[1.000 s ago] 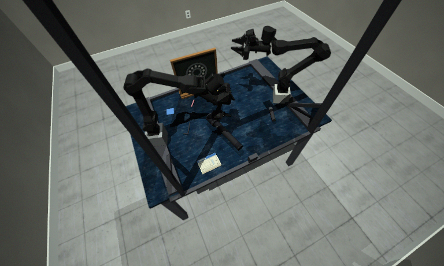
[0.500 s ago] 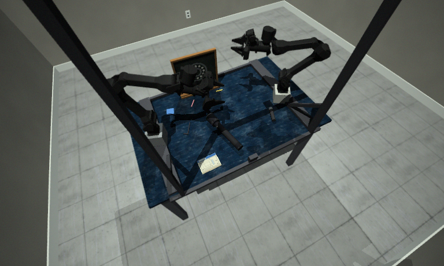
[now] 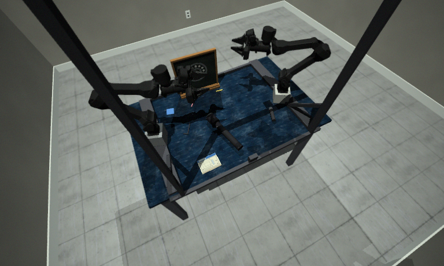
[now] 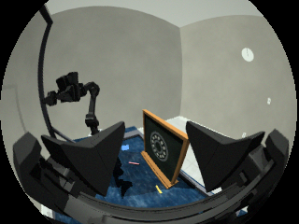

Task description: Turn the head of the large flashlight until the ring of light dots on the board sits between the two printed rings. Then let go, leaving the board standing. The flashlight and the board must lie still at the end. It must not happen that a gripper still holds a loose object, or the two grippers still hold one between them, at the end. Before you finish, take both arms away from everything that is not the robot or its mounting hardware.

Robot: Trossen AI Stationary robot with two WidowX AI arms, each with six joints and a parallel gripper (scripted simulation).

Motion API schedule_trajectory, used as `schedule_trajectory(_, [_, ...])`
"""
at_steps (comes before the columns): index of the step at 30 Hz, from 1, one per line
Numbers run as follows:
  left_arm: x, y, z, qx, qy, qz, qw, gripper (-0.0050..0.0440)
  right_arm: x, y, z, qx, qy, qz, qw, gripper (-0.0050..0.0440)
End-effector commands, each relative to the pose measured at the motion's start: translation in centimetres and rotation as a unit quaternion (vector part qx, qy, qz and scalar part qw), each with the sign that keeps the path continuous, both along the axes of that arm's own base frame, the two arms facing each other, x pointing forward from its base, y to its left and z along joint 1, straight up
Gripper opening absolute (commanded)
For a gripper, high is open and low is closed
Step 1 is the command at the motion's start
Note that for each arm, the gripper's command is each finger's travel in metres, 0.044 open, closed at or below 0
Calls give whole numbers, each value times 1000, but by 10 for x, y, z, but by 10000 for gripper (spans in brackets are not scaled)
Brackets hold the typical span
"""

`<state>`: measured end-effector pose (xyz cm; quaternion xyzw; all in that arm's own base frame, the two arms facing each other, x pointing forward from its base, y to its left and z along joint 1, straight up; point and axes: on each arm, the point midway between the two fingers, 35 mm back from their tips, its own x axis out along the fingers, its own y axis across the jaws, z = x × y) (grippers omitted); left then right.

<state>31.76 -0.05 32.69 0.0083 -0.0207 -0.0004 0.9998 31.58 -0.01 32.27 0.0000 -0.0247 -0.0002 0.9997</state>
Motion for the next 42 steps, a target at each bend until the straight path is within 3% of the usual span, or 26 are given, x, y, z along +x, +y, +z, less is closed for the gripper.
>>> schedule_trajectory(1, [-11, 2, 9, -17, -32, 4, 999, 440, -1, 0, 8, -1, -9, 0, 1000, 337])
schedule_trajectory(9, [-3, 1, 2, -6, -10, 2, 1000, 440, -1, 0, 8, -1, -9, 0, 1000, 337])
schedule_trajectory(42, [-3, 1, 3, -6, -14, 1, 1000, 440, -2, 0, 8, -1, -10, 1, 1000, 337])
